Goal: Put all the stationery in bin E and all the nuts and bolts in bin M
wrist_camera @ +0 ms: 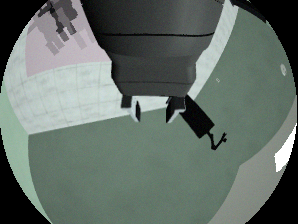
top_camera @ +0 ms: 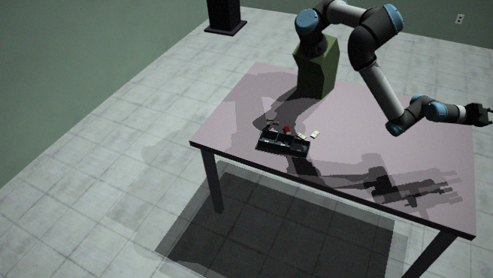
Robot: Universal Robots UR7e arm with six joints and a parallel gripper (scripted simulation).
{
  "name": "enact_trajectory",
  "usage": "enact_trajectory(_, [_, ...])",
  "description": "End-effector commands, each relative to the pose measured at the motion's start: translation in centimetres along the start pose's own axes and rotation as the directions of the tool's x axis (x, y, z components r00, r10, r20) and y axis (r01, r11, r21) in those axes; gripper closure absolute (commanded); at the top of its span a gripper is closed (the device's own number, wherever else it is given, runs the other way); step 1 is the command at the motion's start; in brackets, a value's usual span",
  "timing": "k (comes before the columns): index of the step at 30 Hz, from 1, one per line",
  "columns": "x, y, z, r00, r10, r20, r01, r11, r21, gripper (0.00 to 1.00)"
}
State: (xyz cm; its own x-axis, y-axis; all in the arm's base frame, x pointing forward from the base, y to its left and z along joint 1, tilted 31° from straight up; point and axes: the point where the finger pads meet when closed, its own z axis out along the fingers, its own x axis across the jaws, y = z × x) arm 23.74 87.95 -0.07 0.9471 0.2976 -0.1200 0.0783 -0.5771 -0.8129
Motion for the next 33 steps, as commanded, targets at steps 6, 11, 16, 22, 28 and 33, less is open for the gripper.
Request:
enact_trajectory(6, [4.1, 6.1, 1.8, 1.0, 0.002, 0.0, -0.002, 1.0, -0.001, 0.69])
enact_trajectory(11, [5.2, 7.8, 2.3, 1.0, 0.002, 0.0, -0.002, 1.0, -0.001, 0.69])
enact_trajectory(16, [6.0, 8.0, 0.3, 0.997, -0.059, -0.047, 0.058, 0.998, -0.017, 0.69])
enact_trajectory(22, [7.6, 7.8, -1.8, 0.992, -0.099, -0.075, 0.097, 0.995, -0.03, 0.69])
enact_trajectory(28, [9.2, 7.9, -4.3, 0.988, -0.122, -0.091, 0.119, 0.992, -0.038, 0.69])
enact_trajectory(33, [10.4, 8.0, -6.5, 0.974, -0.185, -0.131, 0.178, 0.982, -0.066, 0.69])
